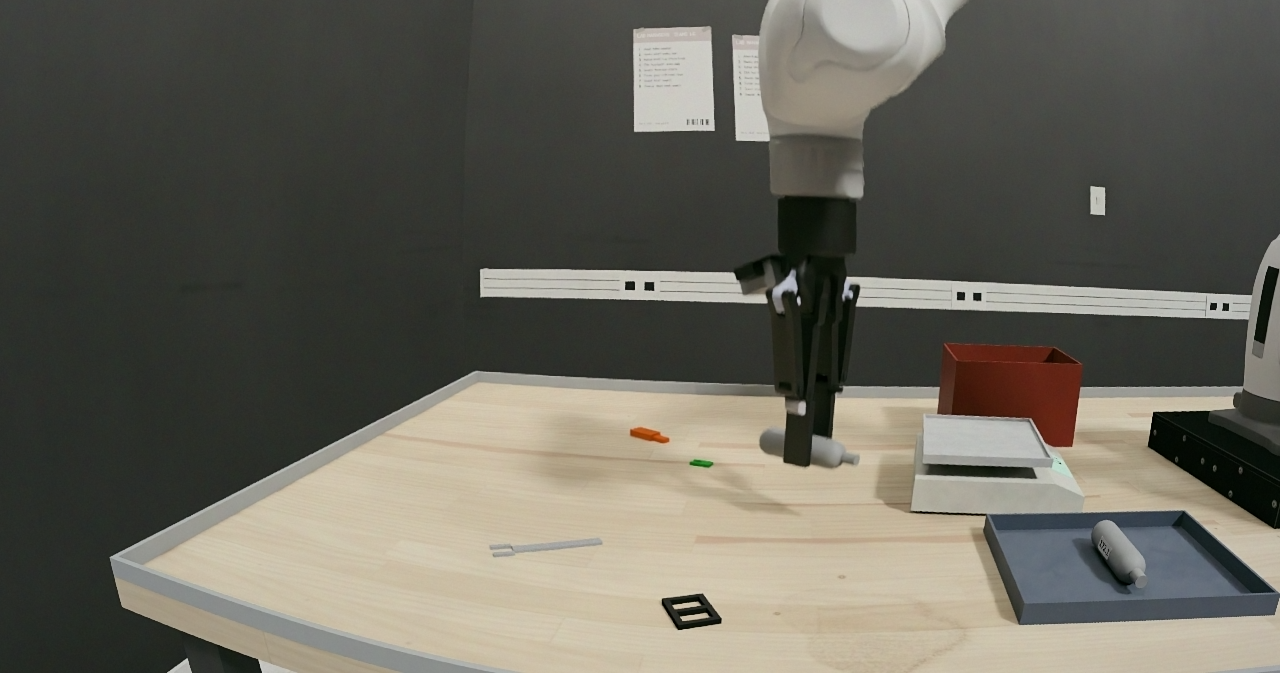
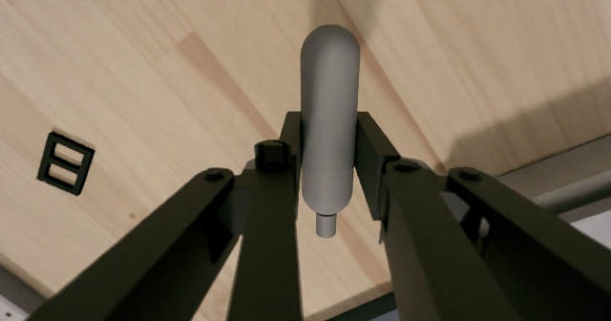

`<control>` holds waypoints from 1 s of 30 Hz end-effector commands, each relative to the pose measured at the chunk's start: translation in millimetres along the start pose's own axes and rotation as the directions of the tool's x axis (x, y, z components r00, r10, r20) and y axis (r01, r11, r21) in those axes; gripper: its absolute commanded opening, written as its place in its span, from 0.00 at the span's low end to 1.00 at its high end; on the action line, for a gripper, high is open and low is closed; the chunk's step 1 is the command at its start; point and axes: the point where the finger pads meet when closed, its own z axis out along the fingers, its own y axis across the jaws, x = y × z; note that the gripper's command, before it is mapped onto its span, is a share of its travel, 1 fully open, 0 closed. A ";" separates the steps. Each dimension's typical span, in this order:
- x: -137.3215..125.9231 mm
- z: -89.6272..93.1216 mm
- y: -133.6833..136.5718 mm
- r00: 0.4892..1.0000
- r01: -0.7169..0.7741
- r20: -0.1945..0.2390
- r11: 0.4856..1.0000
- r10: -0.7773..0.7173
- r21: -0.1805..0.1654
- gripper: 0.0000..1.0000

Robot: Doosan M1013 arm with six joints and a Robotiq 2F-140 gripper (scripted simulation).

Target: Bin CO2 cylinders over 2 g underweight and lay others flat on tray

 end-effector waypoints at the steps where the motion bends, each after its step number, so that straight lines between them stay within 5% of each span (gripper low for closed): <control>1: 0.4 -47.0 -0.4 1.000 0.000 0.000 1.000 0.000 0.001 0.10; 11: 0.4 -101.7 -0.4 1.000 0.000 0.000 1.000 0.000 0.001 0.10; 25: -0.6 -105.6 2.0 1.000 -0.013 0.000 1.000 0.013 0.001 0.10; 30: -28.7 -111.6 63.0 0.945 -0.327 0.000 0.945 0.327 0.001 0.10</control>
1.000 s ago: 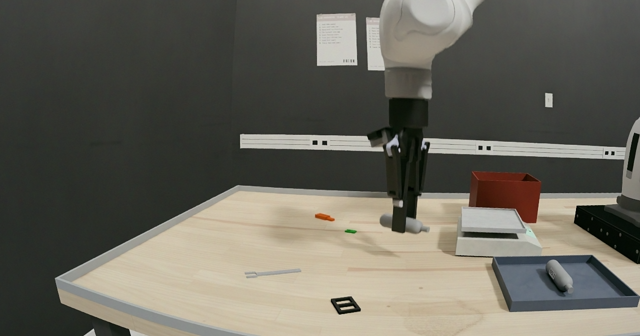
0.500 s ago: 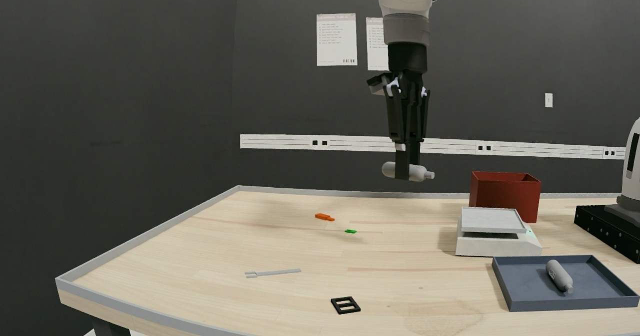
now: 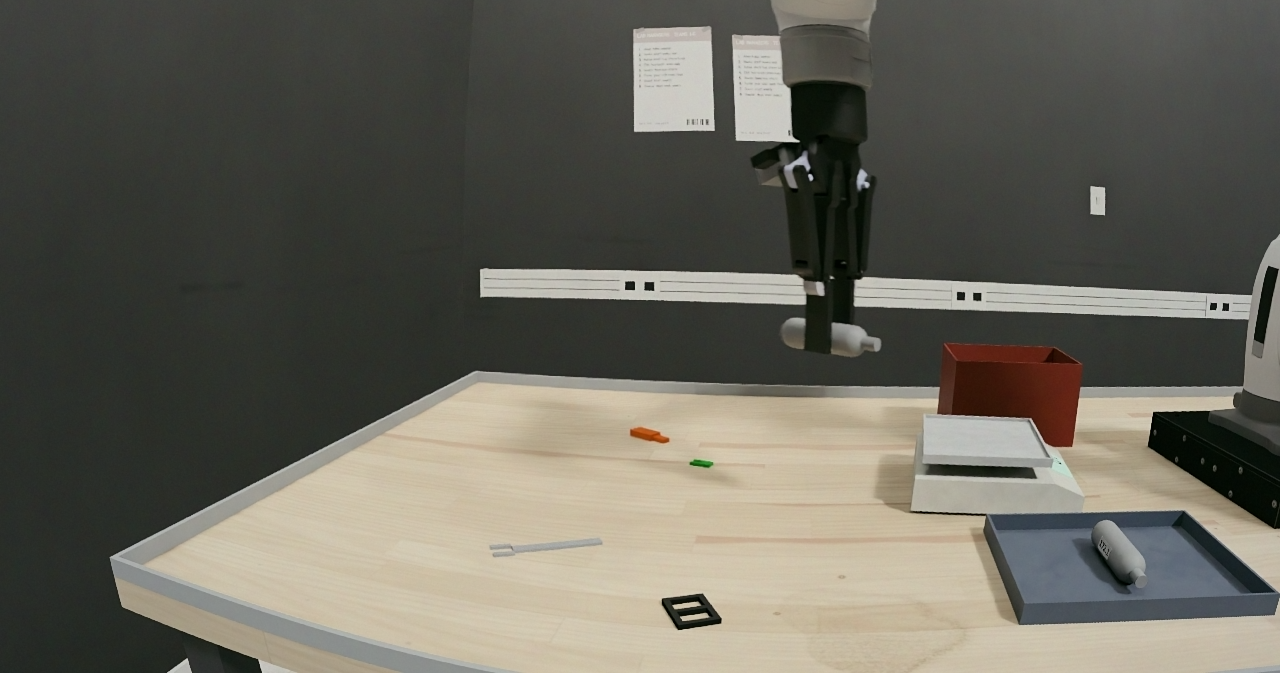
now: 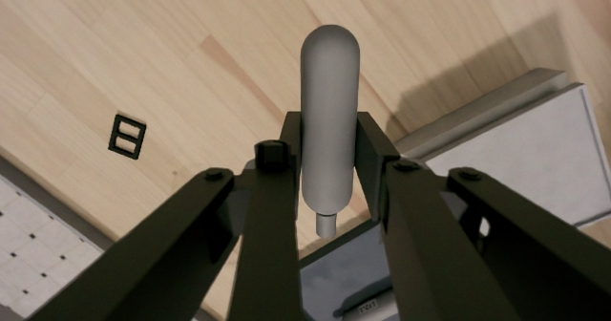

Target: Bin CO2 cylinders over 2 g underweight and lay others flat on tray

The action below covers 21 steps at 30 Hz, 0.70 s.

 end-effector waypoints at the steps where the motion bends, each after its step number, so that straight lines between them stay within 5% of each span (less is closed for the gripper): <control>1: -25.0 -6.1 64.8 0.961 -0.276 -0.002 0.961 0.276 0.002 0.10; 6: -54.2 -1.7 117.1 0.864 -0.503 0.009 0.864 0.503 -0.001 0.10; 8: -54.2 -1.7 117.1 0.864 -0.503 0.009 0.864 0.503 -0.001 0.10; 9: -72.1 0.1 150.4 0.779 -0.627 0.011 0.779 0.627 -0.003 0.10; 13: -94.5 2.7 190.1 0.653 -0.757 0.011 0.654 0.757 -0.004 0.10; 17: -95.7 3.4 192.6 0.511 -0.860 0.000 0.511 0.860 0.004 0.10; 21: -95.7 7.5 192.6 0.511 -0.860 -0.001 0.511 0.860 0.004 0.10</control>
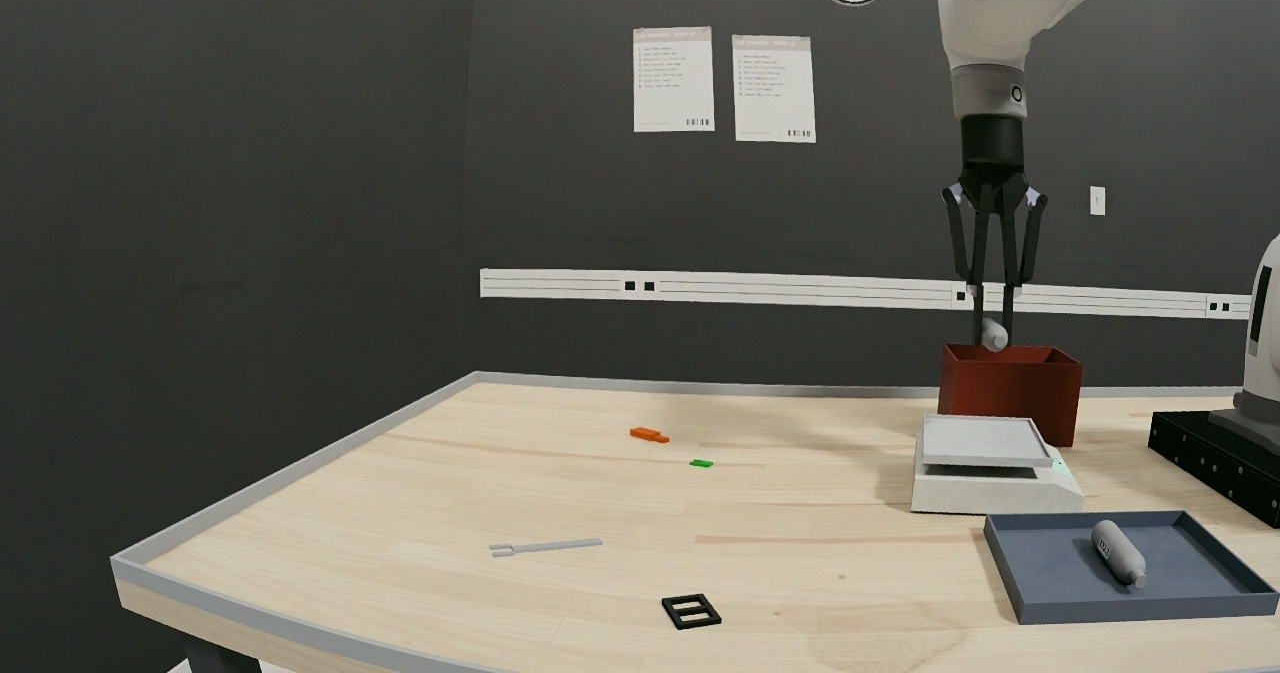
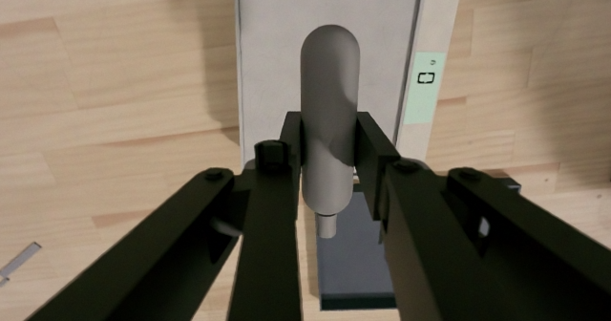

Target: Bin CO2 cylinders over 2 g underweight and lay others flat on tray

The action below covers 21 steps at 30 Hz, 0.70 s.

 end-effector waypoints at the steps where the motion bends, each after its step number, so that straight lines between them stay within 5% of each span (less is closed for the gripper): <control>1: 2.3 3.6 2.0 0.999 -0.046 -0.022 0.999 0.046 0.009 0.10; 21: 4.3 63.5 1.6 0.999 -0.046 -0.022 0.999 0.046 0.009 0.10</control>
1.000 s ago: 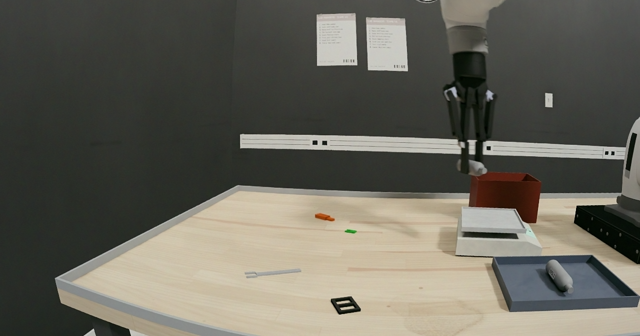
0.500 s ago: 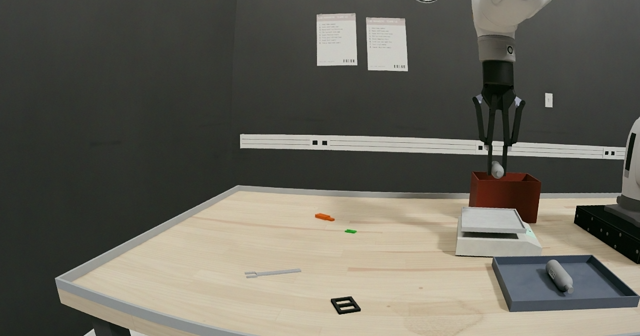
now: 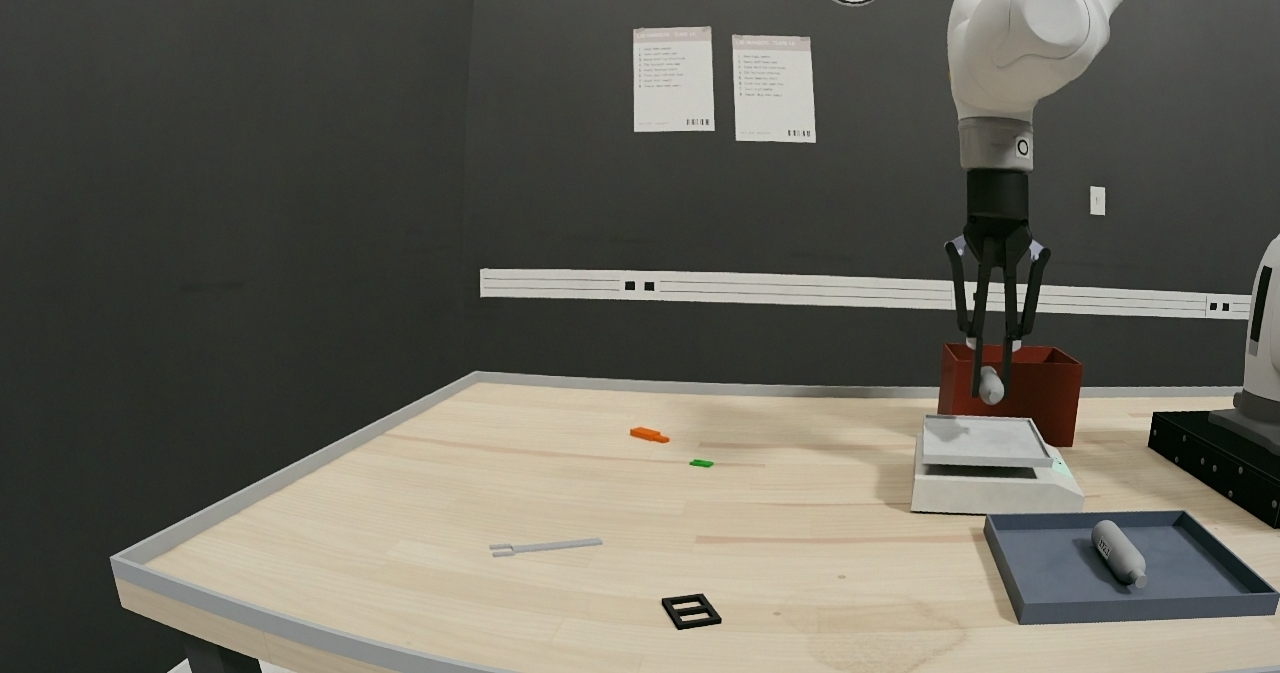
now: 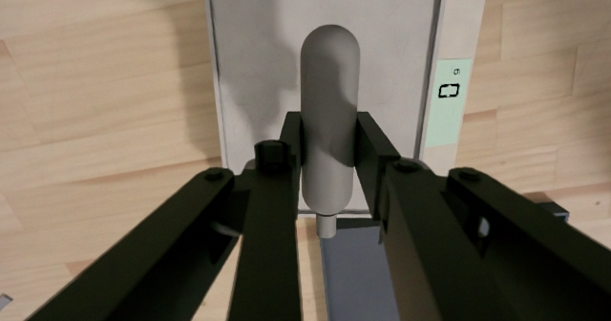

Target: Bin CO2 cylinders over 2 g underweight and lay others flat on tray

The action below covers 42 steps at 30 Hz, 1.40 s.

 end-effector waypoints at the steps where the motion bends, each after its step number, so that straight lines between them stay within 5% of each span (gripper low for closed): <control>1: -0.1 8.9 -1.2 1.000 0.000 0.001 1.000 0.000 0.002 0.10; 13: 0.2 40.3 -1.2 1.000 0.000 0.001 1.000 0.000 0.002 0.10; 31: 0.2 43.0 -1.2 1.000 0.000 0.001 1.000 0.000 0.002 0.10; 32: 0.2 43.0 -1.2 1.000 0.000 0.001 1.000 0.000 0.002 0.39; 42: 0.2 43.0 -1.2 1.000 0.000 0.001 1.000 0.000 0.002 0.39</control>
